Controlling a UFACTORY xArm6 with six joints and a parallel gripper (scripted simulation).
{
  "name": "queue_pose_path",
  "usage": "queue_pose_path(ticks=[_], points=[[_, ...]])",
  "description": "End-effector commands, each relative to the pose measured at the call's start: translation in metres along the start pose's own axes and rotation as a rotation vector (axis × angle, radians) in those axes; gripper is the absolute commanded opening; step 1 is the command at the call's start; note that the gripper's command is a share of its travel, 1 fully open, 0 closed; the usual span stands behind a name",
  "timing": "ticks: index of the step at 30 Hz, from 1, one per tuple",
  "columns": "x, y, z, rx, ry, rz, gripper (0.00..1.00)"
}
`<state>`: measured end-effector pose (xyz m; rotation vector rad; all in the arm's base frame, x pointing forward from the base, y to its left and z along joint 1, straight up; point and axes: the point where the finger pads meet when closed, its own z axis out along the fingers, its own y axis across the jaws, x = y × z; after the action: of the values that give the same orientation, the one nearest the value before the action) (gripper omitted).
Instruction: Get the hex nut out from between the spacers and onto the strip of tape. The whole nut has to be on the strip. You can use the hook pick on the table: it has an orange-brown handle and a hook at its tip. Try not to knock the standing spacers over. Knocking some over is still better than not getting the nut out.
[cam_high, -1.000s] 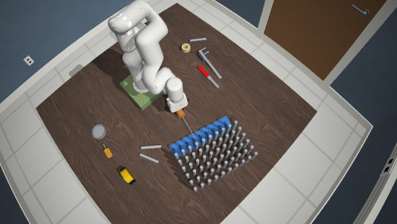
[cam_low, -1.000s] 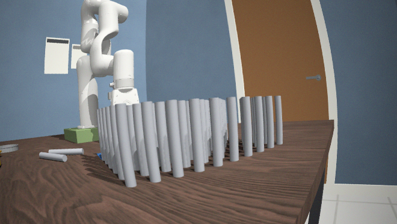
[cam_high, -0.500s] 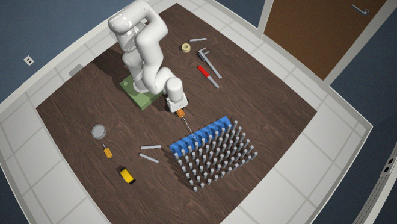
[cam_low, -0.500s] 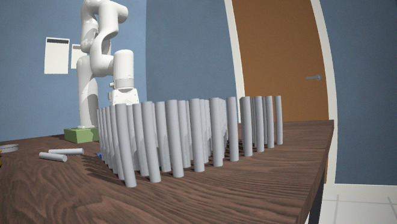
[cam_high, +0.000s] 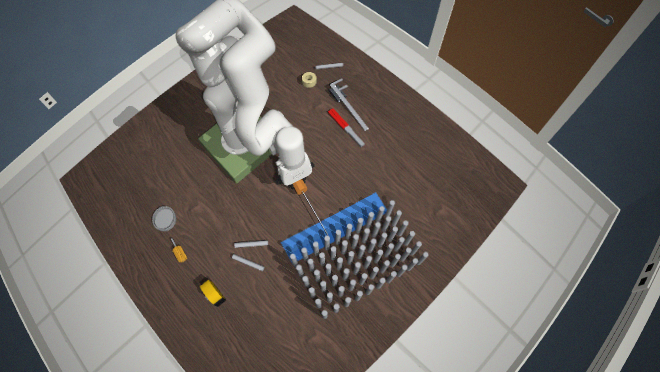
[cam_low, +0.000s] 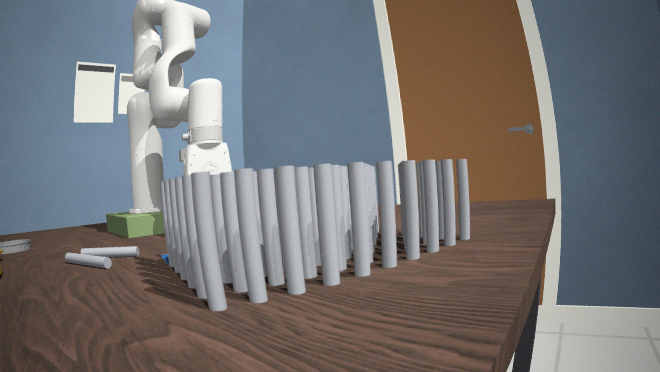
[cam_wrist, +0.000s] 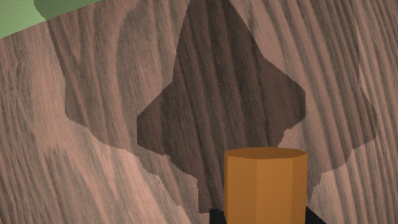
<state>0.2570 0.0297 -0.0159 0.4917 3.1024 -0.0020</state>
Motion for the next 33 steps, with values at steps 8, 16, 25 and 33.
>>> queue_pose_path(ticks=[8,16,25,33], points=[[-0.001,0.001,-0.010,-0.001,-0.003,0.000,0.00],[-0.001,0.001,-0.010,-0.001,-0.003,0.000,0.00],[-0.001,0.004,-0.010,-0.001,-0.003,0.000,0.00],[-0.001,0.011,-0.010,-0.001,-0.003,0.000,0.00]])
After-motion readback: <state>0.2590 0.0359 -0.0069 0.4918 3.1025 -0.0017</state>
